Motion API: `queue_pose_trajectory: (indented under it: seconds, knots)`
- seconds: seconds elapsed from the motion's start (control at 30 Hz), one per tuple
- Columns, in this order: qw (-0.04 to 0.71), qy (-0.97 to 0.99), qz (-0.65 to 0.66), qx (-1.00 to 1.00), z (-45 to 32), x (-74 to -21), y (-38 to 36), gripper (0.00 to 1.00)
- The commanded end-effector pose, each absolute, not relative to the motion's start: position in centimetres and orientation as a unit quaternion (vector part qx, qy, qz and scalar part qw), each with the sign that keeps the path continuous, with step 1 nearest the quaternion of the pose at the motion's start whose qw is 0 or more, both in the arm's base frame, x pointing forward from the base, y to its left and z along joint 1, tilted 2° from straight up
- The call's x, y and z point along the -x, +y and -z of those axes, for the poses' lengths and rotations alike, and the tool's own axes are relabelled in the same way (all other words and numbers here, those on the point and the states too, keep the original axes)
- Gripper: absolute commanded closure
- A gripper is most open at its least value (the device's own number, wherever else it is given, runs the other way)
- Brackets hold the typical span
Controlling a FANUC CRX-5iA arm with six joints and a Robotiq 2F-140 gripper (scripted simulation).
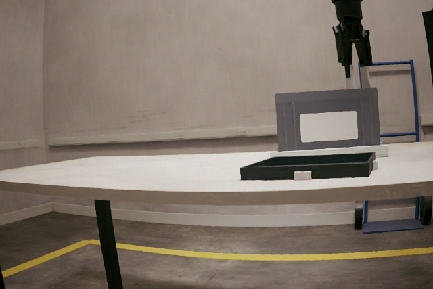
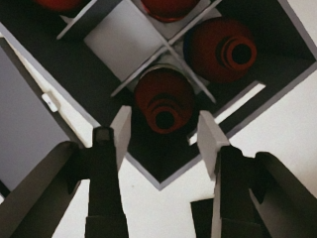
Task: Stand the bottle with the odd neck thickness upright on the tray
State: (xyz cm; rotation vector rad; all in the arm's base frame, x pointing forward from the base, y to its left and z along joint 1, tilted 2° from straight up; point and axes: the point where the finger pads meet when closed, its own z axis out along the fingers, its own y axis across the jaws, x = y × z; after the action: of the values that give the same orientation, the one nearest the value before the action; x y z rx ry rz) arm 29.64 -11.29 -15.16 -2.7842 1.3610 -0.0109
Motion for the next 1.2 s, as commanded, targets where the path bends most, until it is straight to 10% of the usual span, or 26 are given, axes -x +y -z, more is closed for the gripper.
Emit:
queue_pose_trajectory:
  seconds: [0.0, 1.17]
  knots:
    - [0.021, 0.439, 0.004, 0.898, 15.5, -29.7, -11.3, 0.56]
    - [0.021, 0.439, 0.004, 0.898, 18.1, -29.8, -11.2, 0.56]
